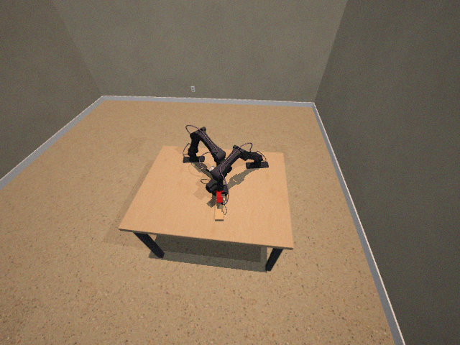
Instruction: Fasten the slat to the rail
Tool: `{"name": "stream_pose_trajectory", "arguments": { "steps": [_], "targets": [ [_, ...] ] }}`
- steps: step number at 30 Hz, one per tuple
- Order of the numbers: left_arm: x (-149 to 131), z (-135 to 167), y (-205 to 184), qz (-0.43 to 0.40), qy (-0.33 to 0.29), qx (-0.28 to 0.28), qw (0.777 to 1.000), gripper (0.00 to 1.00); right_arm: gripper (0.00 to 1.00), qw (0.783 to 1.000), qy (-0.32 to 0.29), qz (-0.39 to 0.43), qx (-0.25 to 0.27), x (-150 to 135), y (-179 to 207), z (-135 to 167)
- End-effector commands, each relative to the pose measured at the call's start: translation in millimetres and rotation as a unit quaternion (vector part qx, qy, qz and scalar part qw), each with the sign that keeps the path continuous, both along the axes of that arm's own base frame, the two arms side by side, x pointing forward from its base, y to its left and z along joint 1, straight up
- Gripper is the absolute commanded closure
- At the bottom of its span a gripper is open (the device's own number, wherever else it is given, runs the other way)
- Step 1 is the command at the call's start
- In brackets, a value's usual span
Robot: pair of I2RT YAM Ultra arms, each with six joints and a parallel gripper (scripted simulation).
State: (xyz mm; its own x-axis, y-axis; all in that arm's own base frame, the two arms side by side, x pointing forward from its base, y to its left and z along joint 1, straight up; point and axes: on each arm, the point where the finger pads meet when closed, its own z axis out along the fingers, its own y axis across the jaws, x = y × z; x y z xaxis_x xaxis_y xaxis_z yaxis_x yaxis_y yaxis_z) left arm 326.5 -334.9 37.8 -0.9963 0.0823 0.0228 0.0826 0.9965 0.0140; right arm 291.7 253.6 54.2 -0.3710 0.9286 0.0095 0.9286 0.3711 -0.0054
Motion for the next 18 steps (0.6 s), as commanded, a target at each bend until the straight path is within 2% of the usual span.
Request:
{"name": "stream_pose_trajectory", "arguments": {
  "steps": [1, 4, 7, 8, 13, 18],
  "targets": [
    [1.4, 5.6, -1.4, 0.0, -0.005, -0.005, 1.0, 0.28, 0.66, 0.998, -0.006, 0.058, 0.004, 1.5, 1.1, 4.2],
    [1.4, 5.6, -1.4, 0.0, -0.005, -0.005, 1.0, 0.28, 0.66, 0.984, -0.007, 0.18, 0.004, 1.5, 1.0, 4.7],
    [1.4, 5.6, -1.4, 0.0, -0.005, -0.005, 1.0, 0.28, 0.66, 0.979, -0.007, 0.202, 0.004, 1.6, 1.0, 4.9],
    [1.4, 5.6, -1.4, 0.0, -0.005, -0.005, 1.0, 0.28, 0.66, 0.966, -0.008, 0.26, 0.004, 1.6, 1.0, 5.1],
    [1.4, 5.6, -1.4, 0.0, -0.005, -0.005, 1.0, 0.28, 0.66, 0.93, -0.009, 0.368, 0.004, 1.7, 0.8, 6.1],
    [1.4, 5.6, -1.4, 0.0, -0.005, -0.005, 1.0, 0.28, 0.66, 0.881, -0.01, 0.473, 0.004, 1.8, 0.7, 6.7]
  ]
}}
